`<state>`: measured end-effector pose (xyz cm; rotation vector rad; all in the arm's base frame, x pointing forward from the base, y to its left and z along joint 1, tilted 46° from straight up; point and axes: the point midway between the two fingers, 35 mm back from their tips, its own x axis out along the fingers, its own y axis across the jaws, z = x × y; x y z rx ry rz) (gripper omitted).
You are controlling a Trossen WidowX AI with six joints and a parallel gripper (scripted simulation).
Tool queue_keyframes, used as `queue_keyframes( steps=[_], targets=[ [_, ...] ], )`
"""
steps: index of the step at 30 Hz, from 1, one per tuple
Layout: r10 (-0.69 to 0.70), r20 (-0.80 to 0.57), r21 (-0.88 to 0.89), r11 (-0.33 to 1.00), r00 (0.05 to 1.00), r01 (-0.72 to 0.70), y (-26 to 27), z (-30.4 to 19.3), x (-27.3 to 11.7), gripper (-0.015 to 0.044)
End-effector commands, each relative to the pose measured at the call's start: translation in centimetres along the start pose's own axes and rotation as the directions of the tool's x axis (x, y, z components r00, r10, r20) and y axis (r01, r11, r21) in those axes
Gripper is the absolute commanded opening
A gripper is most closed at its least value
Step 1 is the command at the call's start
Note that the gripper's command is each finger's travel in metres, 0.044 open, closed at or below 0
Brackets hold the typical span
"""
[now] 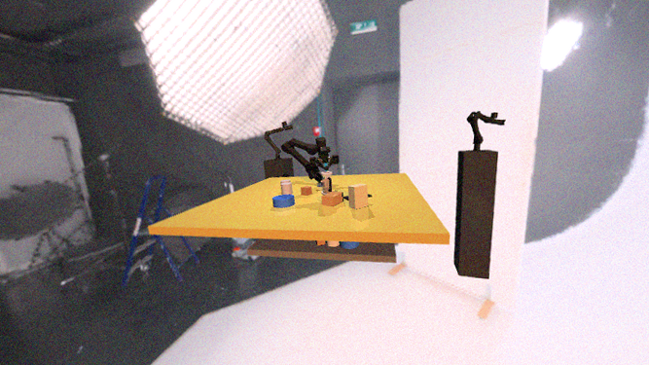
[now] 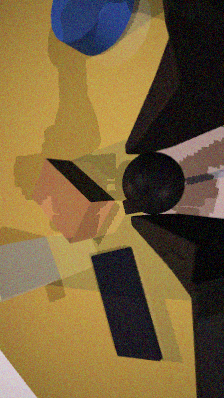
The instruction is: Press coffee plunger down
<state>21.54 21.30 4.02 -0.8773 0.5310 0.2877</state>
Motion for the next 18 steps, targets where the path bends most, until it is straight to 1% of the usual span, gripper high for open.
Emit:
queue_keyframes(
  steps=[1, 11, 12, 15, 18],
  targets=[
    [0.000, -0.001, 0.001, 1.000, 1.000, 0.000, 0.0, 0.0, 0.0, 0.0167],
    [0.000, -0.001, 0.001, 1.000, 1.000, 0.000, 0.0, 0.0, 0.0, 0.0429],
    [0.000, -0.001, 0.001, 1.000, 1.000, 0.000, 0.0, 0.0, 0.0, 0.0440],
    [0.000, -0.002, 0.000, 1.000, 1.000, 0.000, 0.0, 0.1, -0.1, 0.0440],
    [0.002, -0.008, -0.002, 1.000, 1.000, -0.002, 0.2, 1.3, -1.0, 0.0440]
  ],
)
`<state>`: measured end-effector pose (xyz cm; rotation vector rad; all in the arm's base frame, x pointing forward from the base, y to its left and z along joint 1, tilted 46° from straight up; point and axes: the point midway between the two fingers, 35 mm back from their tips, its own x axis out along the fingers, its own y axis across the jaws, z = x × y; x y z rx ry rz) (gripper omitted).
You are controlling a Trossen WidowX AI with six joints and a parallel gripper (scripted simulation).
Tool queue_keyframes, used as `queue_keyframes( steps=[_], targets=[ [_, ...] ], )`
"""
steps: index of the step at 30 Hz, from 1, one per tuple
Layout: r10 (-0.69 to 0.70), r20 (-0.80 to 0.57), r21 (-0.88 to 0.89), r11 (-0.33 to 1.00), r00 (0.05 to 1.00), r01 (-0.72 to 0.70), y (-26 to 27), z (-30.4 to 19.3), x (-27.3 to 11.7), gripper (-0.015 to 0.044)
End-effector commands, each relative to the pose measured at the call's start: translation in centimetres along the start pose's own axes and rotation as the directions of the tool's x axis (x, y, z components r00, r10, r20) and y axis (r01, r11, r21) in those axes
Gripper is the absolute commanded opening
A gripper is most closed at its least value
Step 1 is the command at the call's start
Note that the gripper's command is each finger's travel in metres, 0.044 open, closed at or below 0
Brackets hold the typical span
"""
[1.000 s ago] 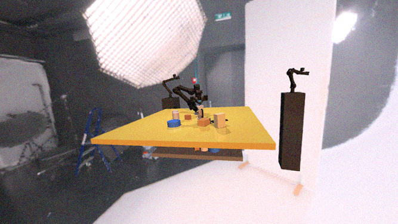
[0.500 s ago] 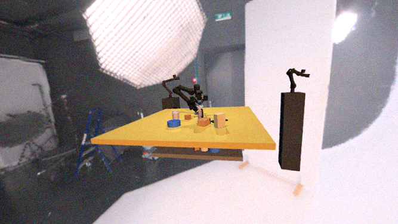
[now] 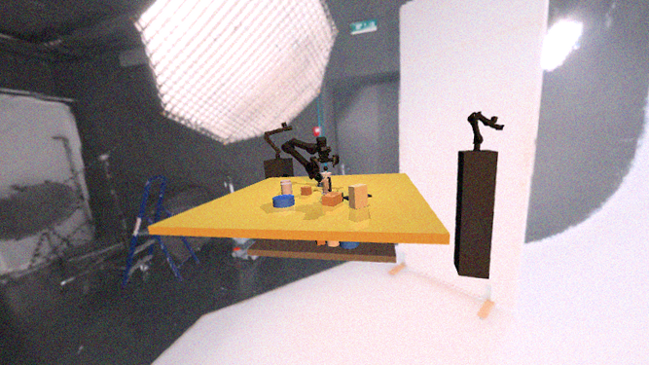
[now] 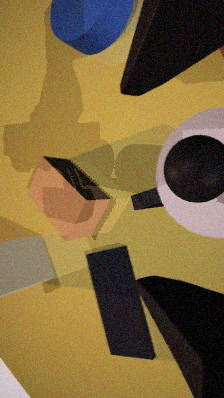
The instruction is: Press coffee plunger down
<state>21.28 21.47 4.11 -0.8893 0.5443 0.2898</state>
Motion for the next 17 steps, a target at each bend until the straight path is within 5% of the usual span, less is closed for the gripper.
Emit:
queue_keyframes(
  steps=[1, 7, 17],
  targets=[
    [-0.002, 0.002, 0.007, 1.000, 1.000, 0.002, 0.1, 1.9, -1.3, 0.0440],
    [-0.008, -0.007, -0.007, 1.000, 1.000, 0.008, -0.2, 5.4, -5.3, 0.0440],
    [-0.008, -0.007, -0.007, 1.000, 1.000, 0.008, -0.1, 5.4, -5.4, 0.0440]
  ],
)
